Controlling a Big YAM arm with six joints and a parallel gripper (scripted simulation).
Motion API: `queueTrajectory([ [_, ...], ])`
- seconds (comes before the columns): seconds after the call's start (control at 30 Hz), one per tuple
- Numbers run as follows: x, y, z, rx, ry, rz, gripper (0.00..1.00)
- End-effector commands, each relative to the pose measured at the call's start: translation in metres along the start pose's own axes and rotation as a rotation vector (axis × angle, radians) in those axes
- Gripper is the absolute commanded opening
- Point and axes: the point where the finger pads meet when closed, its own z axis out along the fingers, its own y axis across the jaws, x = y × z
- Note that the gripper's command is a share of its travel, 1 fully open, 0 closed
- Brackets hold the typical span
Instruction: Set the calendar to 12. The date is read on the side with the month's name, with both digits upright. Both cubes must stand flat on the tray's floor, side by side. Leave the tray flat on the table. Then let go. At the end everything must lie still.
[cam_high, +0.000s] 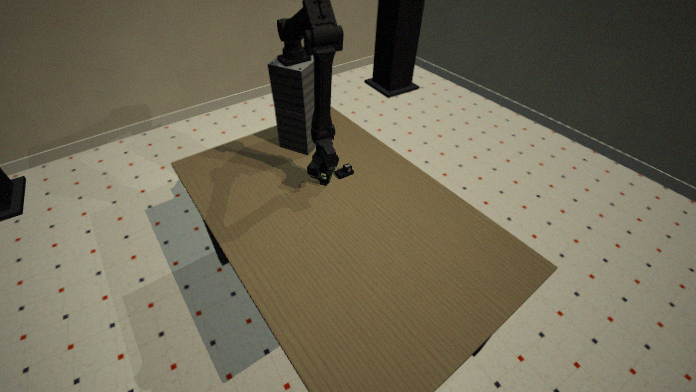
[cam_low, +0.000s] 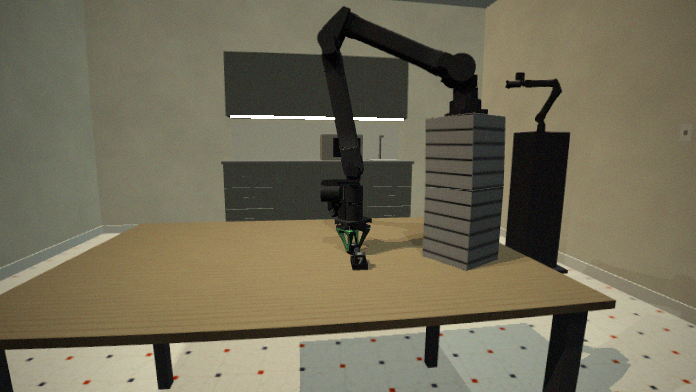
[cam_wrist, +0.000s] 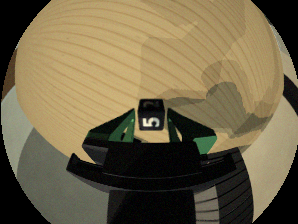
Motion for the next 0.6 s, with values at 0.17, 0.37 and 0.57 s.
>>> queueTrajectory([
  [0.17, -0.006, -0.002, 0.001, -0.004, -0.008, 0.004, 0.44],
  [0.37, -0.009, 0.0, -0.004, -0.009, -0.013, 0.005, 0.44],
  [0.57, -0.007, -0.001, -0.021, -0.003, -0.006, 0.008, 0.44],
])
